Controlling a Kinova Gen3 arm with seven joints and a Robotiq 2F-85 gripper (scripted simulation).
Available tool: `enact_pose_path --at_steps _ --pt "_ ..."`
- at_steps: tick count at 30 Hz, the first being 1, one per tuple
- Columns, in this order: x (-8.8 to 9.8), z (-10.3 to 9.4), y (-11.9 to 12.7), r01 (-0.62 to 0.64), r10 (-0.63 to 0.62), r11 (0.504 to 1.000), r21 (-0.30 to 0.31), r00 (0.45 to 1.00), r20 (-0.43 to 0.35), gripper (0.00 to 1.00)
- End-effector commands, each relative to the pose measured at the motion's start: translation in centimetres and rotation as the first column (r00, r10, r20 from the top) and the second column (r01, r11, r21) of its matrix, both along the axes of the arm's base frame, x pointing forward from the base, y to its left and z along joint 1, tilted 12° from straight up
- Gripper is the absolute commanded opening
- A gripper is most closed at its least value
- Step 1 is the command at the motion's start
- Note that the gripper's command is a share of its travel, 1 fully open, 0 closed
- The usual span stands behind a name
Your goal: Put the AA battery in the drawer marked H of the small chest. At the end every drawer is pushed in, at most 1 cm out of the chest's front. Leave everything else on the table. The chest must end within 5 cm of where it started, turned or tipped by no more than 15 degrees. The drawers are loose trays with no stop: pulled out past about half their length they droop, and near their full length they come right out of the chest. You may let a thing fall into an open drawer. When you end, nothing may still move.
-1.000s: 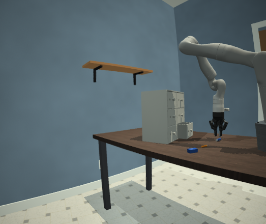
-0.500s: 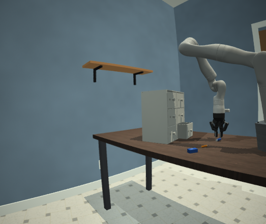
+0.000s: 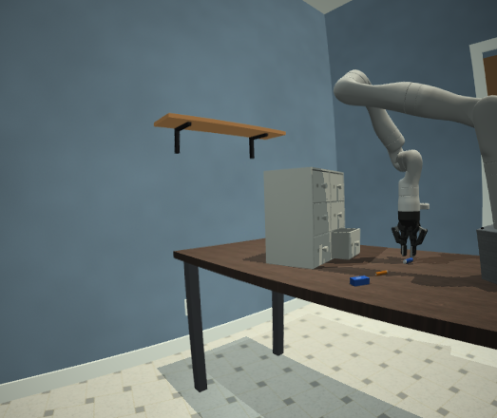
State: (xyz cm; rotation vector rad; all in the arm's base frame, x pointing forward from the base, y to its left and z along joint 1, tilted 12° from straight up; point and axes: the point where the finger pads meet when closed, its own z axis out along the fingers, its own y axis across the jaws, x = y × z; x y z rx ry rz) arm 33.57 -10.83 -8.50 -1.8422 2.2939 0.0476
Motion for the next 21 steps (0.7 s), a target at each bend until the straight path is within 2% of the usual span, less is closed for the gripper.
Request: enact_pose_path --at_steps 1,14,21 --pt "0.0 0.0 0.0 0.000 0.000 1.000 0.000 1.000 0.001 0.29" --pt "0.3 -1.8 0.3 0.000 0.000 1.000 0.000 1.000 0.001 0.29" --pt "0.3 -2.0 0.3 0.000 0.000 1.000 0.000 1.000 0.001 0.29"
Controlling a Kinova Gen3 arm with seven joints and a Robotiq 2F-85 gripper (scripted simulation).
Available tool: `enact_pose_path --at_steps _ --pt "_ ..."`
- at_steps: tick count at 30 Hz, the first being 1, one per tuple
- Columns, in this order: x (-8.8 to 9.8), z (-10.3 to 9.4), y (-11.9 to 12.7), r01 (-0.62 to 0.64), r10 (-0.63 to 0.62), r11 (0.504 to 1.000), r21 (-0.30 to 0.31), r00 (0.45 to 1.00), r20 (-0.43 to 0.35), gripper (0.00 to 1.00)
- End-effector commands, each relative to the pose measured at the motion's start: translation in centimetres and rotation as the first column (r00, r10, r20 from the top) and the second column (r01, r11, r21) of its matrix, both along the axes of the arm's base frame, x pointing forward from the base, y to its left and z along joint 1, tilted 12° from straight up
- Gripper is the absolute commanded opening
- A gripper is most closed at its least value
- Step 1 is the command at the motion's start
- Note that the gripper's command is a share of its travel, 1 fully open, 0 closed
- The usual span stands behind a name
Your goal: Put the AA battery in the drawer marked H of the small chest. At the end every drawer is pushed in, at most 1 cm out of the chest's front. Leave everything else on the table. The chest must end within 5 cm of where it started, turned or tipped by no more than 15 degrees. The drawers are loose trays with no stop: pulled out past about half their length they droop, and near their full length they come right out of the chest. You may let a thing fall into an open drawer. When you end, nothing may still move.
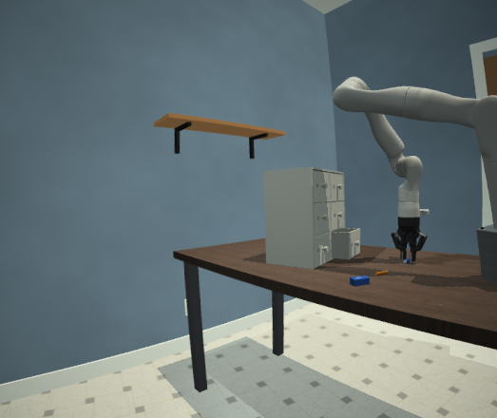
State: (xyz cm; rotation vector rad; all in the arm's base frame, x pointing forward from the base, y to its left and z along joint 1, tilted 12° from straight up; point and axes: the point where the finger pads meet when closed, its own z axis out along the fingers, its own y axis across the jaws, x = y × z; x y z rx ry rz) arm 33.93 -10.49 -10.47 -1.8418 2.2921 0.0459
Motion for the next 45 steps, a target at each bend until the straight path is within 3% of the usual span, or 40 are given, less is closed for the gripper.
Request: enact_pose_path --at_steps 1,17,18,45 --pt "-0.05 -0.03 -0.05 0.001 -0.001 1.000 0.000 1.000 -0.001 0.29" --pt "-0.05 -0.03 -0.05 0.001 -0.001 1.000 0.000 1.000 -0.001 0.29" --pt "-0.05 -0.03 -0.05 0.001 -0.001 1.000 0.000 1.000 -0.001 0.09" --pt "-0.08 0.17 -0.08 0.001 -0.001 1.000 0.000 1.000 -0.001 0.09"
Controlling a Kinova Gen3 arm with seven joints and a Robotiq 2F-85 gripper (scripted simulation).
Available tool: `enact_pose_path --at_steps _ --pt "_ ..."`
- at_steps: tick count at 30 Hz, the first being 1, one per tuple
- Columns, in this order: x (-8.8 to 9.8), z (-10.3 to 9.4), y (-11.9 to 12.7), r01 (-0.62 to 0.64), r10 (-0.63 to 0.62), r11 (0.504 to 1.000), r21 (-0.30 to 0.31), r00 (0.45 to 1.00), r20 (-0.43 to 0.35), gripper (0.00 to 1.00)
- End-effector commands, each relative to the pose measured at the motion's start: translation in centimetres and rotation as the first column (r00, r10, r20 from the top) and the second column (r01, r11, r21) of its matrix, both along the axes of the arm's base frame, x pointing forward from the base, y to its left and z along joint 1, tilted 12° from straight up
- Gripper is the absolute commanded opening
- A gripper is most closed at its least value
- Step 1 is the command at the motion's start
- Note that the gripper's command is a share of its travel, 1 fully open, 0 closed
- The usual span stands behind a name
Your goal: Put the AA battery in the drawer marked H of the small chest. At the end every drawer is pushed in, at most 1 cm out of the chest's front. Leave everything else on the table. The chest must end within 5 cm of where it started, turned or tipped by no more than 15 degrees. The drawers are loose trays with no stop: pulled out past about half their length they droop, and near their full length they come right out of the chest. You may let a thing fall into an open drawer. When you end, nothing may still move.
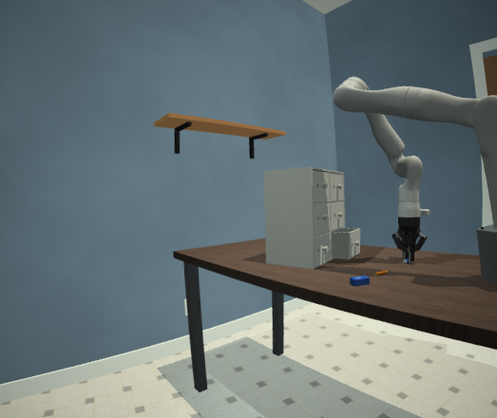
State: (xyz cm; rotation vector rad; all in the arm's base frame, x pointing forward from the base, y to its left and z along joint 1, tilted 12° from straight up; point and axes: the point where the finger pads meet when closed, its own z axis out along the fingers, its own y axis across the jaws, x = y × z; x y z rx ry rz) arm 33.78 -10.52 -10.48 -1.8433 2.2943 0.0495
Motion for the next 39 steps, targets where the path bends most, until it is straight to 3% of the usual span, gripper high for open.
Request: enact_pose_path --at_steps 1,10,25,39 --pt "0.1 0.3 -0.1 0.001 -0.001 1.000 -0.001 1.000 0.003 0.09" --pt "-0.2 1.8 -0.3 0.001 -0.001 1.000 -0.001 1.000 0.003 0.09" --pt "-0.9 7.0 -1.1 0.001 -0.001 1.000 -0.001 1.000 0.003 0.09" --pt "-1.2 9.6 -1.5 0.001 -0.001 1.000 -0.001 1.000 0.003 0.09"
